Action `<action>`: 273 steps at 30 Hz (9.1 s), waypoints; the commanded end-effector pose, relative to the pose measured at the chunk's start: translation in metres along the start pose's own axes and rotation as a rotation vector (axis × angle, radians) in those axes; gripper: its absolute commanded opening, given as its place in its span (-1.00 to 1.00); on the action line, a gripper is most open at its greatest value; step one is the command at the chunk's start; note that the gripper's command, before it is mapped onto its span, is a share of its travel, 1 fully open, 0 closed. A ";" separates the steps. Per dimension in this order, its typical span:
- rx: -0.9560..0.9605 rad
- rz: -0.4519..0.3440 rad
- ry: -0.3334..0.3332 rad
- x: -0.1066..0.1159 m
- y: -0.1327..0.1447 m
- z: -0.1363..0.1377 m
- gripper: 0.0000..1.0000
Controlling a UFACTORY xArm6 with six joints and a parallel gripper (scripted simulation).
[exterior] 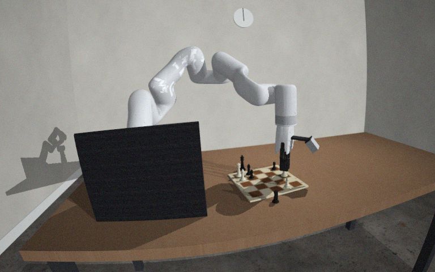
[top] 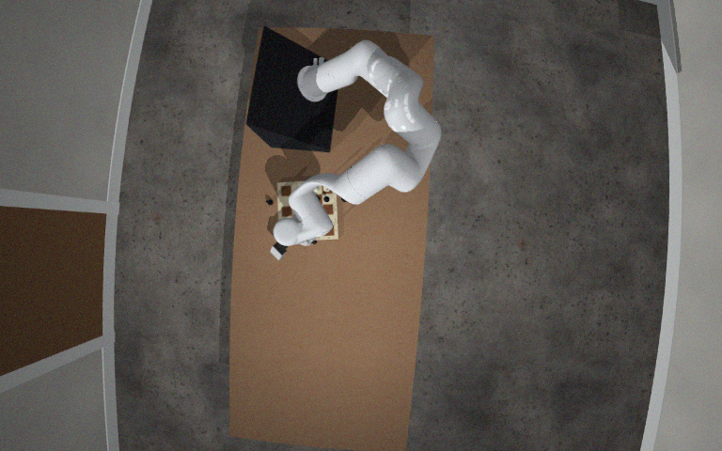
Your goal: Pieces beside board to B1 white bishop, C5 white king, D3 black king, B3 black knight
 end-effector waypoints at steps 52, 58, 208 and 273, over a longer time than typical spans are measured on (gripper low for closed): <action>0.001 0.004 0.000 0.074 -0.001 0.000 -0.16; 0.001 0.004 0.000 0.090 -0.001 0.000 -0.16; 2.852 0.001 0.005 0.082 0.169 -0.061 -0.16; 2.852 0.001 0.005 0.038 0.170 -0.060 -0.16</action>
Point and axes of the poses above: the point where the finger pads meet when closed, its own x axis back along the fingers, its own z axis across the jaws, y = z × x, the point moved 1 cm from there along x, back along the fingers, and after that the axes turned 14 degrees about x, right-handed, at the moved point
